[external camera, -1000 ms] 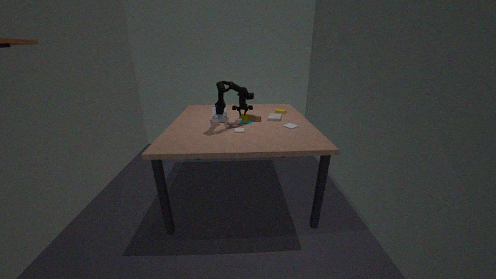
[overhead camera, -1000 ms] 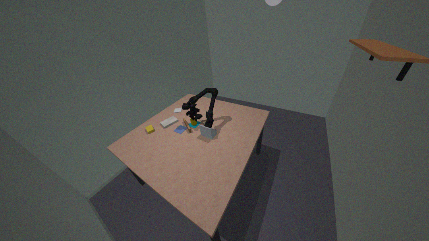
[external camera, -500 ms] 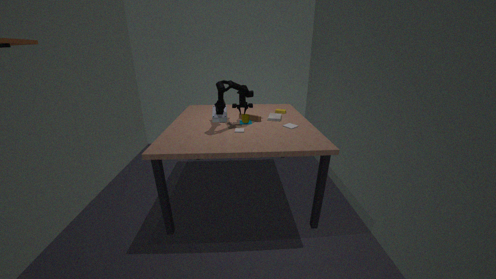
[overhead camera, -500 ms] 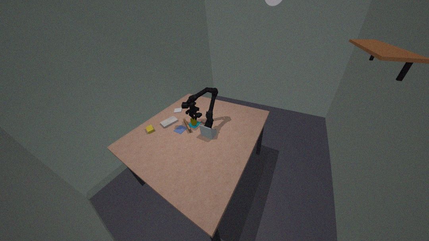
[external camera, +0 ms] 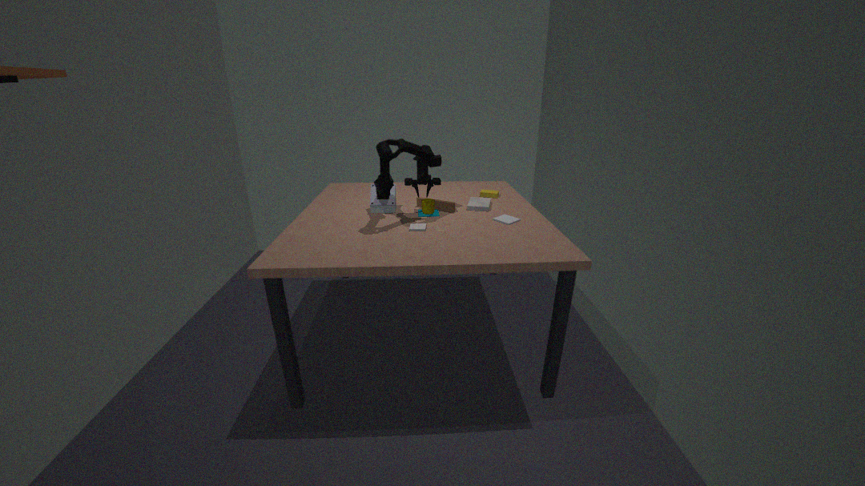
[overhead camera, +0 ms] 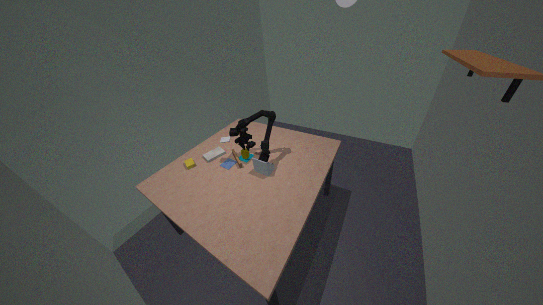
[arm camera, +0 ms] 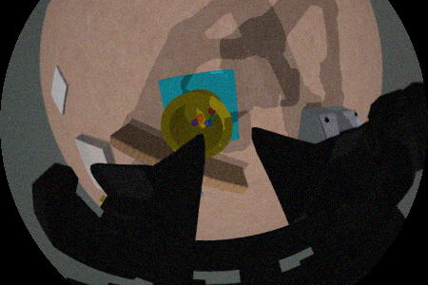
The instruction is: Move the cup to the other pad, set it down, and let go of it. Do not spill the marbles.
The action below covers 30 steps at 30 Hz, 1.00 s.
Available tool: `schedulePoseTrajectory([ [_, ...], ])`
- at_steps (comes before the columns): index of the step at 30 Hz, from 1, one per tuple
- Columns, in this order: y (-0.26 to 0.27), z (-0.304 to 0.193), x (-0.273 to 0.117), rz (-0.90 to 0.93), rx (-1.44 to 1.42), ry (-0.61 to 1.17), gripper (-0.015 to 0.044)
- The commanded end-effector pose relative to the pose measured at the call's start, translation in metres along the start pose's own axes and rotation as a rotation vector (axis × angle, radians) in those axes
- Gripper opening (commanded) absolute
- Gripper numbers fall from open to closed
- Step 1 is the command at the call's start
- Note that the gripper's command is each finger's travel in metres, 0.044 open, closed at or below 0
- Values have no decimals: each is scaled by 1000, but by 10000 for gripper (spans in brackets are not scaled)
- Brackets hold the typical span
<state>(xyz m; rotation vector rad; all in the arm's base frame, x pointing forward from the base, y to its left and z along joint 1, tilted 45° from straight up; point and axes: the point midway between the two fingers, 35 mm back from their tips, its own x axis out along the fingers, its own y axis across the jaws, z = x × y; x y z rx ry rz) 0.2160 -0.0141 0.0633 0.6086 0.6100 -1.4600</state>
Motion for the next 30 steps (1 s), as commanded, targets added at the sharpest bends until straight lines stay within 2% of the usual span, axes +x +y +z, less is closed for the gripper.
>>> schedulePoseTrajectory([
  [1, 0, 0, 0, 1, -2, 0, 278],
  [7, 1, 0, -3, 1, -2, 1, 435],
  [25, 2, -1, -62, 1, 5, 6, 440],
  [30, 1, 0, -60, 7, 2, 7, 440],
])
